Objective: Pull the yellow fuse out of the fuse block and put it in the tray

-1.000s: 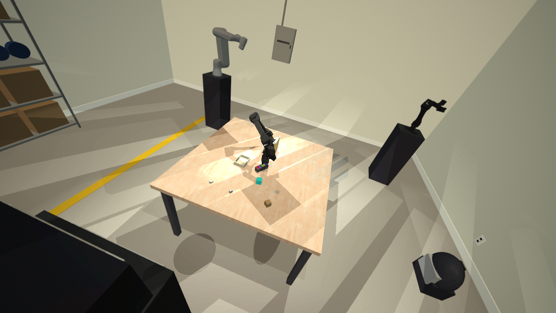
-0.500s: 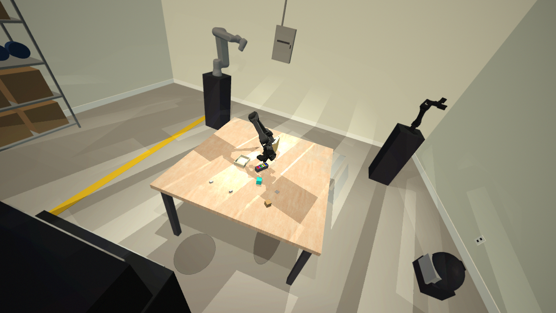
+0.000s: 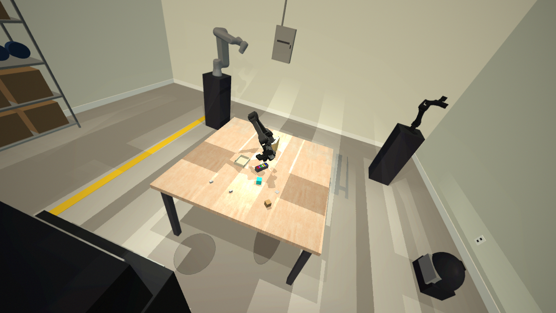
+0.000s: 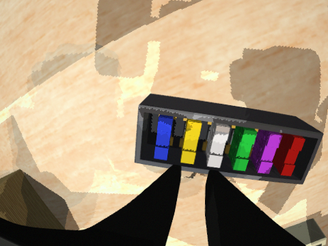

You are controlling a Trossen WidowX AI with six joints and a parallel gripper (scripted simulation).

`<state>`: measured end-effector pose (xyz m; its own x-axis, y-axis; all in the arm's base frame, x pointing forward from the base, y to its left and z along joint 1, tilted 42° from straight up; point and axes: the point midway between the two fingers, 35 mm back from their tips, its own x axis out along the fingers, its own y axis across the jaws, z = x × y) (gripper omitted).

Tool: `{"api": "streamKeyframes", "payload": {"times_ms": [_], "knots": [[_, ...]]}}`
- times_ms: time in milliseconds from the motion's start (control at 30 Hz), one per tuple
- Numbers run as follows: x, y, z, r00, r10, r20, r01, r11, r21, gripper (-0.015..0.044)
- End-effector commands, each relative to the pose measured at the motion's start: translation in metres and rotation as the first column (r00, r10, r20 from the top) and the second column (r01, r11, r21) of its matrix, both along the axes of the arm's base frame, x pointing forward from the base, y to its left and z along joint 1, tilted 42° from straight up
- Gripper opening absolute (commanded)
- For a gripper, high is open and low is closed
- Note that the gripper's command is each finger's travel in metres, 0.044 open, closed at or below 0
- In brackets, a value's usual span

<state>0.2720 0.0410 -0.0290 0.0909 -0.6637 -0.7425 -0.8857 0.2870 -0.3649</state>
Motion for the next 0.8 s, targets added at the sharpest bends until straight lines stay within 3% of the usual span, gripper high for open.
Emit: {"api": "streamKeyframes", "payload": {"times_ms": [0,767], "knots": [[0.000,-0.002,-0.003,1.000,-0.009,0.004,0.009,1.000,0.005,0.0065],[0.002,-0.017,-0.020,1.000,-0.009,0.004,0.009,1.000,0.004,0.0065]]}}
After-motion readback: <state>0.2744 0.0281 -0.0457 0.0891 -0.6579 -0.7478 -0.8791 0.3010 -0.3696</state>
